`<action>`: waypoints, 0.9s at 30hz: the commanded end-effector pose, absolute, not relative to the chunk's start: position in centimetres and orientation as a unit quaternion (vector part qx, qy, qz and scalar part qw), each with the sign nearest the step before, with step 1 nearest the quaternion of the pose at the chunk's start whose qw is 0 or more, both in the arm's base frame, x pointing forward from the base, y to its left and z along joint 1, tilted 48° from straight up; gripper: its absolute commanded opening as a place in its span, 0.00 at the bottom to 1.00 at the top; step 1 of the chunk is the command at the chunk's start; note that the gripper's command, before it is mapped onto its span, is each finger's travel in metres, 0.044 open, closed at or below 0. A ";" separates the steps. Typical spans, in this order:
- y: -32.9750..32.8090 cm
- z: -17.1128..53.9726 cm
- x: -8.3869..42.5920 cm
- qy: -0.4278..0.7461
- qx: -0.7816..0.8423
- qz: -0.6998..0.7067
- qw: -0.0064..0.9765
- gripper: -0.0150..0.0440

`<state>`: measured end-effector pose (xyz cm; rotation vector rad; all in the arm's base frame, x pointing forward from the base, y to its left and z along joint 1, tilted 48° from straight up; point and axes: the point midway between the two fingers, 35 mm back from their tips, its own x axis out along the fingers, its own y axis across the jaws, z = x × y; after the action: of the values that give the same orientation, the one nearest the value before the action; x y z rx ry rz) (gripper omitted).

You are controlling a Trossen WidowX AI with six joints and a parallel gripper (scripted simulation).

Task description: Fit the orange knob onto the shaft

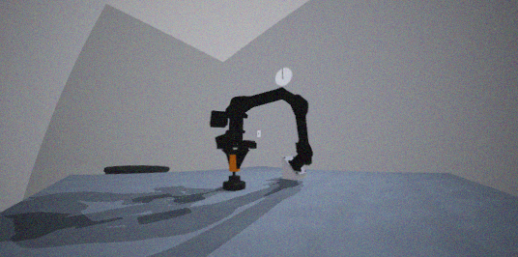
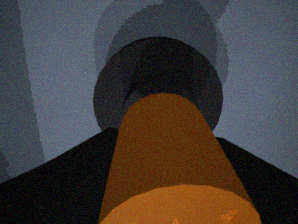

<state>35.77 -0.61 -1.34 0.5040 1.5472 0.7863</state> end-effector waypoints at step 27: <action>-1.0 -1.2 35.9 0.672 0.221 0.341 0.619 0.25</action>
<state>35.52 -0.82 -1.41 0.5157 1.5544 0.7875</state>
